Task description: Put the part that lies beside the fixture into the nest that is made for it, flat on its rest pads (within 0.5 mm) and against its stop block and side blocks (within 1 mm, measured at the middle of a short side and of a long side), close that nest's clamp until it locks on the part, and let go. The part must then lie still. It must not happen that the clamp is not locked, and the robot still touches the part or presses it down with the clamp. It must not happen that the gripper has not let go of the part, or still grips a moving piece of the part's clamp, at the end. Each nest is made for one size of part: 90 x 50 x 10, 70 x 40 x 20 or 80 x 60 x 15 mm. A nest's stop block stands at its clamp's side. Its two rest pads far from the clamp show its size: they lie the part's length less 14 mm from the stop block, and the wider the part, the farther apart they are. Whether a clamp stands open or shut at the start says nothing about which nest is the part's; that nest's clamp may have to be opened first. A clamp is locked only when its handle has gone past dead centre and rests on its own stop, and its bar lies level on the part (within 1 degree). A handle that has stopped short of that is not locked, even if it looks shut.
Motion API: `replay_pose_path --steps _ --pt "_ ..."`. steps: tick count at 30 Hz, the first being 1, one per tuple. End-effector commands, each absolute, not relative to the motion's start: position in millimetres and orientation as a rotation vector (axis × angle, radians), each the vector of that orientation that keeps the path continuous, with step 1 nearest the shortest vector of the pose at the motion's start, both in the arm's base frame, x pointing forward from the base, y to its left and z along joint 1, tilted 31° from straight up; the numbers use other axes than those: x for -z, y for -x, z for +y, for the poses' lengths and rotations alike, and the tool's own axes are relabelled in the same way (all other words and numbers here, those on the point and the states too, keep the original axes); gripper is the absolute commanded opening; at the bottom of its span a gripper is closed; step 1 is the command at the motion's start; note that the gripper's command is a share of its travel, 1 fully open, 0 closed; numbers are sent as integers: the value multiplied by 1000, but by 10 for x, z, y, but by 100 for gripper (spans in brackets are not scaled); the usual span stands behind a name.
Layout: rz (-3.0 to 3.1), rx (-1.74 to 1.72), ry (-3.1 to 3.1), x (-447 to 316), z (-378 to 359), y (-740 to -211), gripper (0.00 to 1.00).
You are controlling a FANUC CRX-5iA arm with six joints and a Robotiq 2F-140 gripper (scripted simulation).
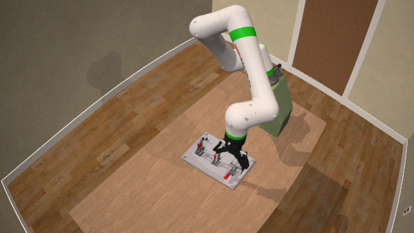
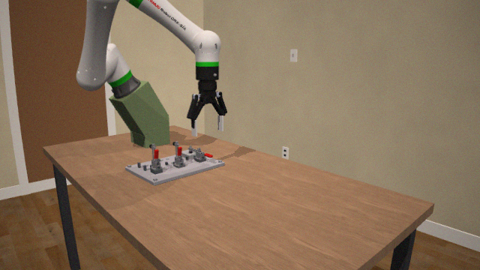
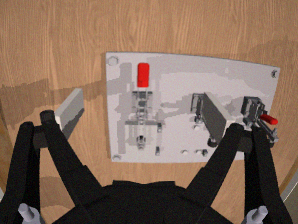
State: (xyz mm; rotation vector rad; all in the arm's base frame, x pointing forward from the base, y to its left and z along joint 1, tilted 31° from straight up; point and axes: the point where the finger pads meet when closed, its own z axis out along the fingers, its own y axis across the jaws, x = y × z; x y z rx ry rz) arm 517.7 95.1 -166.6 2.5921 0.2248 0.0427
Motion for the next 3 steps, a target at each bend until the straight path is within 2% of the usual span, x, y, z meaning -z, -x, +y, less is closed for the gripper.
replay_pose_path --steps 1,3 --pt "225 -43 -2592 1665 953 -5178 100" --pt "225 -43 -2592 1665 953 -5178 100"
